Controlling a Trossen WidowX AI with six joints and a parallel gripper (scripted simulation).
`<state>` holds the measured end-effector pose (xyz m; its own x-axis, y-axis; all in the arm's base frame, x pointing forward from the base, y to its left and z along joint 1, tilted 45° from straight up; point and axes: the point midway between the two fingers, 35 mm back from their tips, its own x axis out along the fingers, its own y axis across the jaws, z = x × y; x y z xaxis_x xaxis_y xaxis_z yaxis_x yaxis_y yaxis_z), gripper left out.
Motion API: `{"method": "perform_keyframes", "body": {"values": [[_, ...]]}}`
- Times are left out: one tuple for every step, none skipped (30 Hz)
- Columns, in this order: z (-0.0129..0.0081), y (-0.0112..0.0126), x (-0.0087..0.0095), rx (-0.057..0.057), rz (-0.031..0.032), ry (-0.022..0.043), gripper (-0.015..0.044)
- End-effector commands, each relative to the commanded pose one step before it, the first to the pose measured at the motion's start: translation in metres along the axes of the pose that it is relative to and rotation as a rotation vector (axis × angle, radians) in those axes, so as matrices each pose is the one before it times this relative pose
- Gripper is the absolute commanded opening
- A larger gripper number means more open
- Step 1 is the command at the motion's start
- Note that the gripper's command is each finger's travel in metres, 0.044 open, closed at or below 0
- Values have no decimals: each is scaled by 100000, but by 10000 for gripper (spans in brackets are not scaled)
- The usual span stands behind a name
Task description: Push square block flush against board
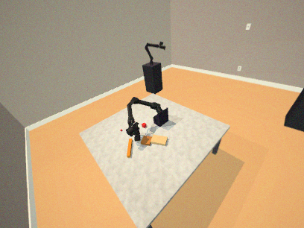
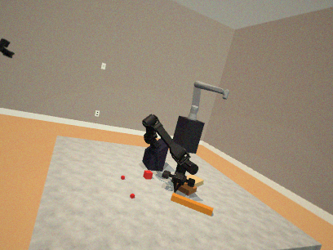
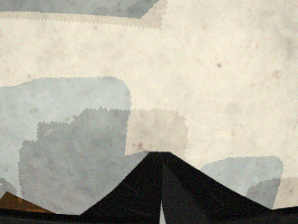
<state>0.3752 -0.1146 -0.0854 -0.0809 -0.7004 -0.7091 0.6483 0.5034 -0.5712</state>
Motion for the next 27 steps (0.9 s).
{"method": "perform_keyframes", "body": {"values": [[10, 24, -303, -34, 22, 14, 0], [21, 59, -914, -101, 48, 34, 0], [4, 51, -1538, -167, 20, 30, 0], [-28, -9, -1556, -100, -42, -33, 0], [-27, -34, -942, 24, -45, -72, 0], [-11, -16, -315, 17, -19, -31, 0], [0, 0, 0, 0, 0, 0, 0], [0, 0, 0, 0, 0, 0, 0], [0, 0, 0, 0, 0, 0, 0], [0, 0, 0, 0, 0, 0, 0], [69, 310, 204, -726, 737, -1122, 0], [-21, 90, -6, -766, 34, -21, 0], [-35, 150, -10, -1277, 56, -36, 0], [-48, 211, -14, -1787, 77, -51, 0], [-59, 272, -18, -2298, 97, -68, 0], [-67, 333, -21, -2809, 115, -86, 0], [-68, 366, -22, -3069, 122, -98, 0], [-61, 368, -21, -3073, 118, -101, 0], [-54, 369, -20, -3073, 113, -105, 0], [-47, 371, -19, -3072, 108, -108, 0], [-27, 386, -22, -3230, 47, 80, 0], [-21, 405, -21, -3384, 47, 83, 0], [-13, 405, -20, -3384, 45, 81, 0], [-6, 405, -19, -3383, 43, 80, 0], [2, 405, -18, -3383, 41, 79, 0], [9, 405, -16, -3382, 38, 78, 0], [17, 405, -15, -3381, 36, 77, 0]]}}
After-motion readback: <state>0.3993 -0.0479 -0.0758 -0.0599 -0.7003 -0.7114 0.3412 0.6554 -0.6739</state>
